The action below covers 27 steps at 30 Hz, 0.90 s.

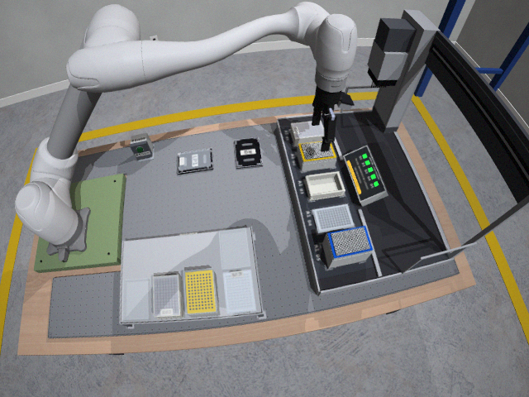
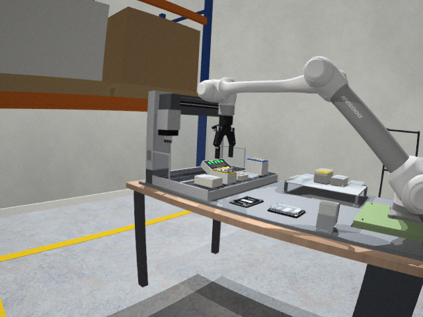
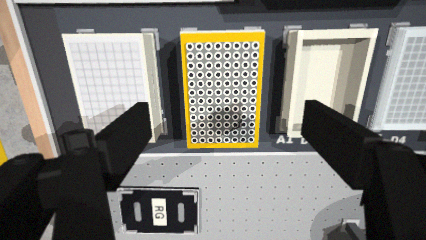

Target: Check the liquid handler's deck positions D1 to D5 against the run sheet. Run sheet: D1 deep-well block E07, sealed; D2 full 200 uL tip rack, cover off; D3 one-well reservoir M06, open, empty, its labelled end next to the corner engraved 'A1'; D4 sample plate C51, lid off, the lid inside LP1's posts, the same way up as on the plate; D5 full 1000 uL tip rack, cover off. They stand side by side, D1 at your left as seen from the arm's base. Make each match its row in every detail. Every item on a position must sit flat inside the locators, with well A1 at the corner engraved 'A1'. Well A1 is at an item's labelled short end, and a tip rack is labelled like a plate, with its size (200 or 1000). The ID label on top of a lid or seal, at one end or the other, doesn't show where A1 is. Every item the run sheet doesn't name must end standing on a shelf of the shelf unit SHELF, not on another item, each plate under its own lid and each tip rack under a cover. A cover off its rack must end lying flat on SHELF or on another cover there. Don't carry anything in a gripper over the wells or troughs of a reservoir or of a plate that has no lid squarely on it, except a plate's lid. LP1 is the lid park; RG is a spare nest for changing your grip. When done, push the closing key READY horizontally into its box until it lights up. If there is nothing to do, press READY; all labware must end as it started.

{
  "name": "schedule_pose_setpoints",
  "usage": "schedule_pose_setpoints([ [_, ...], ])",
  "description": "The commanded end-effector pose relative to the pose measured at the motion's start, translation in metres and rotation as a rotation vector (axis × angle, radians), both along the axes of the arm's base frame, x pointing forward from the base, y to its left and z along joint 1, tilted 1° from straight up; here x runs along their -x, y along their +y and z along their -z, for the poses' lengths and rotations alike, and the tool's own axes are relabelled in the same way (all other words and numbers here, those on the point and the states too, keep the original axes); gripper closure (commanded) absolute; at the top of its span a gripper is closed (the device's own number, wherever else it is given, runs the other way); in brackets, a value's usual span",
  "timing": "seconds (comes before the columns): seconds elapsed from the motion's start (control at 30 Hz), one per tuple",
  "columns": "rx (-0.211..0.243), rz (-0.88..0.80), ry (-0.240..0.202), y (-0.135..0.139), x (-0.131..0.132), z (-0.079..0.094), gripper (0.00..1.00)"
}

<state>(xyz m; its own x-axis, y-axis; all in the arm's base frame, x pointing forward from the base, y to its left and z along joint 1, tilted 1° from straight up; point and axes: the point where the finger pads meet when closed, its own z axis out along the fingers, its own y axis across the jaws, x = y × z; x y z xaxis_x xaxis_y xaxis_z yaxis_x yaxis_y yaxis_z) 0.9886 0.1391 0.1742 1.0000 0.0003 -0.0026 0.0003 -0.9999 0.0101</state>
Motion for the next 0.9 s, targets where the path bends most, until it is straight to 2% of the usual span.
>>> schedule_pose_setpoints([
  [0.0, -0.001, 0.0, -0.002, 0.0, 0.0, -0.002, 0.21],
  [0.77, -0.001, 0.0, -0.002, 0.0, 0.0, -0.002, 0.21],
  [0.87, -0.001, 0.0, -0.002, 0.015, 0.0, -0.001, 0.21],
])
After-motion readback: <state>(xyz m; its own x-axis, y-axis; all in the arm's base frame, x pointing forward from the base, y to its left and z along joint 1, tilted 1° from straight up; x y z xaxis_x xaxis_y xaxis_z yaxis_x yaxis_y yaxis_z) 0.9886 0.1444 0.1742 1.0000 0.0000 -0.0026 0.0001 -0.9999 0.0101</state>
